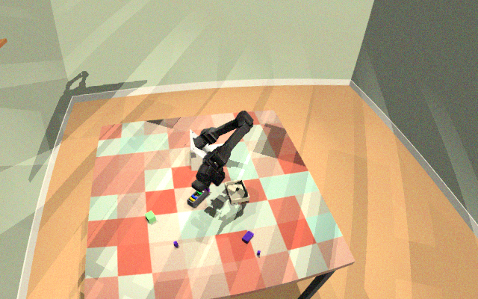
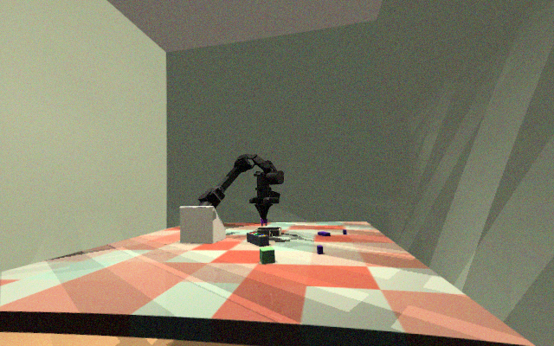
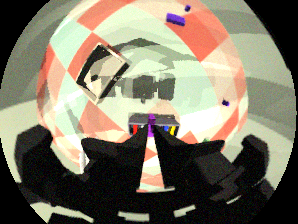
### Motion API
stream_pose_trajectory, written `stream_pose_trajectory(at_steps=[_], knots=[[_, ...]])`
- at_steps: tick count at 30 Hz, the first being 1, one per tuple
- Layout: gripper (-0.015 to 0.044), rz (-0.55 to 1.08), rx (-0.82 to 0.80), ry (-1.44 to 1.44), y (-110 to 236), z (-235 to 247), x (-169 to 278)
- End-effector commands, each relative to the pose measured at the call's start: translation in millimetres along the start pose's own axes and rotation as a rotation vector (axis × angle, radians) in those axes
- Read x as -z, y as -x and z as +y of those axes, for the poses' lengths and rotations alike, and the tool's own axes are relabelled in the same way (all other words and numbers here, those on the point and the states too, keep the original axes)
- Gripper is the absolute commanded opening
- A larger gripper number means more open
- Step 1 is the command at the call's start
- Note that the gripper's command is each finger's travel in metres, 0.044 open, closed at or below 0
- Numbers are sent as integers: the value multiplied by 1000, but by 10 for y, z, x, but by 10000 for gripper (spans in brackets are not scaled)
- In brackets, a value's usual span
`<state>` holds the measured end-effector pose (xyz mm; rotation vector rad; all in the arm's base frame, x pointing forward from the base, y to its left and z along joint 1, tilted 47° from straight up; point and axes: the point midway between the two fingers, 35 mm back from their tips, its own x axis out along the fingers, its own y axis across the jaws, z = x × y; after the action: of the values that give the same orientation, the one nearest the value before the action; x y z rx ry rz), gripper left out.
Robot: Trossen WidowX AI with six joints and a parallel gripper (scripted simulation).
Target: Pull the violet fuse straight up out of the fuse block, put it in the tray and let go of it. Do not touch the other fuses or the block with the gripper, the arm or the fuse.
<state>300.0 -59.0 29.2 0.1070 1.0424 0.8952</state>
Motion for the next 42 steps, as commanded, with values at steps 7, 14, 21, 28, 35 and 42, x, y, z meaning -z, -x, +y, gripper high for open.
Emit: stream_pose_trajectory(at_steps=[7, 14, 21, 28, 35, 42], knots=[[0, -2, 2, -4, 11, 448, -443], [0, -8, -3, -3, 18, 823, -701], [0, -20, -17, -2, 30, 1236, -902], [0, -25, -24, -1, 35, 1388, -957], [0, -24, -24, -1, -67, 1385, -962], [0, -24, -24, -1, -179, 1387, -966]])
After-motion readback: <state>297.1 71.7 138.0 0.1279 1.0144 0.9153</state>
